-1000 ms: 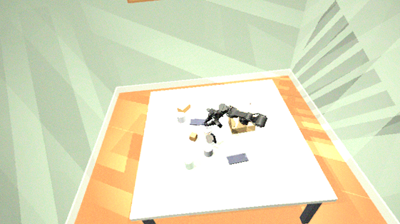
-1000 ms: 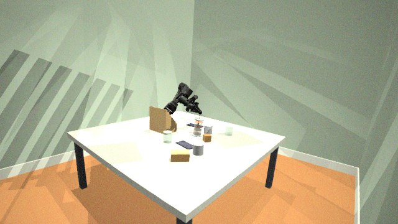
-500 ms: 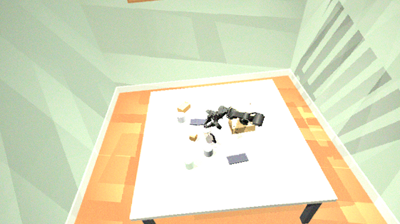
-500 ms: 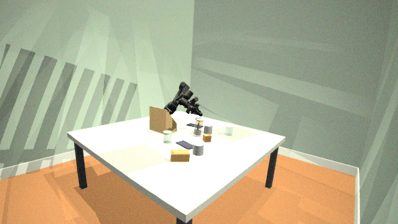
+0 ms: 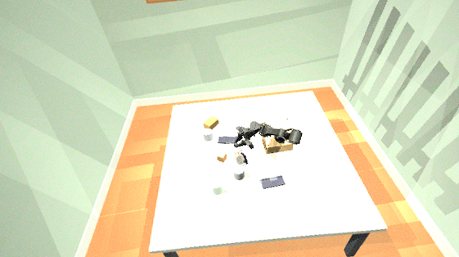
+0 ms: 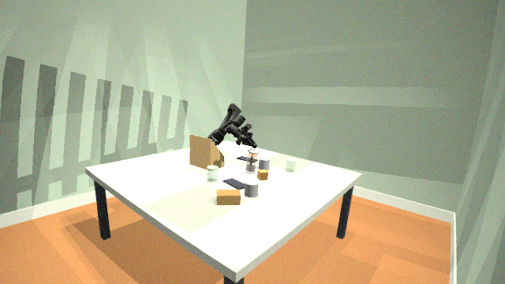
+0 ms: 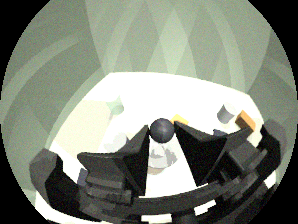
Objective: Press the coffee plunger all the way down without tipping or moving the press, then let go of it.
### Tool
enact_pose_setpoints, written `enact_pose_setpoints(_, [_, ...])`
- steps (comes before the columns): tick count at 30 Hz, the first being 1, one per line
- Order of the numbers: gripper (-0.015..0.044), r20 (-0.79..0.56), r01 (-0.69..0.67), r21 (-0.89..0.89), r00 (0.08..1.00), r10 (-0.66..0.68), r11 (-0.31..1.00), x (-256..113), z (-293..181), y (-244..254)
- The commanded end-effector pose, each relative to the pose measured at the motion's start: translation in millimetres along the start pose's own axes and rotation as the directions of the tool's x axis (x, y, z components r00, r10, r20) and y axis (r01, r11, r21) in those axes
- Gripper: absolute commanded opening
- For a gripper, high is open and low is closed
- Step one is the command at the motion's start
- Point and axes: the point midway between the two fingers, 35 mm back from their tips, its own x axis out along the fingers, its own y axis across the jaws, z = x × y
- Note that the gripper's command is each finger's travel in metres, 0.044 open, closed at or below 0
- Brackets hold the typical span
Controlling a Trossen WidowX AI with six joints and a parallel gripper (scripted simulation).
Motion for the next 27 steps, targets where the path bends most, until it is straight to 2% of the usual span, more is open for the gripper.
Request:
enact_pose_setpoints(1, [0.0123, -0.019, -0.010, 0.022, 1.000, 0.011, 1.000, 2.5, -4.8, 0.0])
enact_pose_setpoints(27, [0.0123, -0.008, -0.005, 0.008, 1.000, 0.005, 1.000, 2.1, -0.6, -1.4])
